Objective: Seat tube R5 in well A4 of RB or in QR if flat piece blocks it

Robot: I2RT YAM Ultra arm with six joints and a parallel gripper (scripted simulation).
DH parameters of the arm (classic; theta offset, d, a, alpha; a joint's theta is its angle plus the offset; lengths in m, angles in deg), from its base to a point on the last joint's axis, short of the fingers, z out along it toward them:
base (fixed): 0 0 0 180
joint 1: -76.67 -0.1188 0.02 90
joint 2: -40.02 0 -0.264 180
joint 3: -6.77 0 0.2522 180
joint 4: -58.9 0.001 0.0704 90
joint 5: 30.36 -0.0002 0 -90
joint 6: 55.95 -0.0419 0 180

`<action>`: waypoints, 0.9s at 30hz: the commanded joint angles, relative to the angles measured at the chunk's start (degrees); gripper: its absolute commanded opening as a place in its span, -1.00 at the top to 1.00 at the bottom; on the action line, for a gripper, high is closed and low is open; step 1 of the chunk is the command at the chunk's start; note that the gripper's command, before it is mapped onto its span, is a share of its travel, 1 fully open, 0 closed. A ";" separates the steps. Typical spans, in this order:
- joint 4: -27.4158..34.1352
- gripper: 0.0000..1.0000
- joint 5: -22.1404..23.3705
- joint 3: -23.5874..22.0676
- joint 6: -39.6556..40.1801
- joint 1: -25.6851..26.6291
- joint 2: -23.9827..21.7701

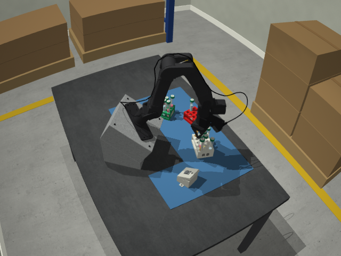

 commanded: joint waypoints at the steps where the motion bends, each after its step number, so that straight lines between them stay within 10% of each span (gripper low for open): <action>1: -0.70 0.40 -0.19 0.03 0.24 0.19 -0.16; 27: 16.15 0.40 -2.09 6.55 -2.85 -3.42 -11.68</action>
